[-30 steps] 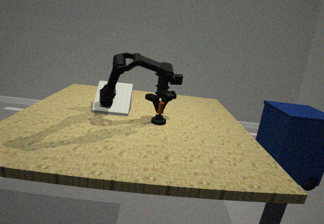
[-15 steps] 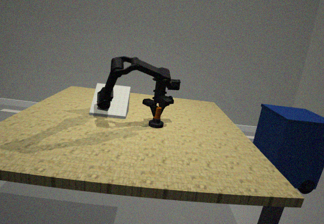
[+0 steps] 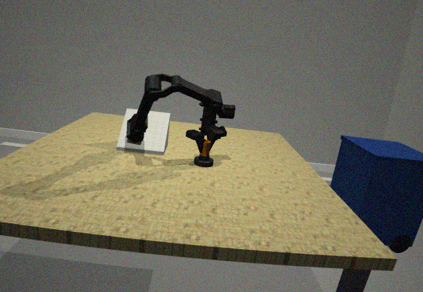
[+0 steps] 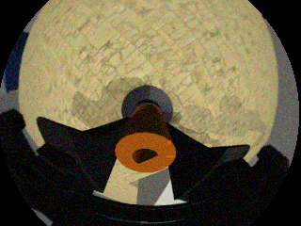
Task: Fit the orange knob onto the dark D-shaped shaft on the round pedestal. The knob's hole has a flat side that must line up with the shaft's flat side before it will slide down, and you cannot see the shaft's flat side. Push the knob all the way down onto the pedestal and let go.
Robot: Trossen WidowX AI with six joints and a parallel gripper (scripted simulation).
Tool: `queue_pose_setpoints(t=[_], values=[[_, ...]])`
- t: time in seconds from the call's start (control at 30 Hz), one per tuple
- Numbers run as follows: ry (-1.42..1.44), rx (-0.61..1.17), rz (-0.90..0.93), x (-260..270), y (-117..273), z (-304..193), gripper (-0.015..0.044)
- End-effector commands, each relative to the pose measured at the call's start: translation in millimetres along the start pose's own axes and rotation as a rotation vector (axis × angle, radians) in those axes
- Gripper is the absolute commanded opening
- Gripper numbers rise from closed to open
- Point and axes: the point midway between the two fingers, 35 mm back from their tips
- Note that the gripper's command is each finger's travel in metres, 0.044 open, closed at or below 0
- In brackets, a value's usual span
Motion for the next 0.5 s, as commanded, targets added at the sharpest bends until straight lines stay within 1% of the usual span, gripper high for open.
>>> queue_pose_setpoints(t=[0.0, 0.37, 0.4, 0.47], values=[[0.000, 0.000, 0.000, 0.1, 0.5, -0.2, 0.0131], [0.000, 0.000, 0.000, 0.1, 0.5, -0.2, 0.0420], [0.000, 0.000, 0.000, 0.1, 0.5, -0.2, 0.0440], [0.000, 0.000, 0.000, 0.1, 0.5, -0.2, 0.0440]])
Point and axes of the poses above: the point midway between the two fingers, 35 mm back from their tips, its own y axis back along the fingers, its own x axis across the jaws, z = x × y, and after that the axes turned 9 degrees about -y, right-handed
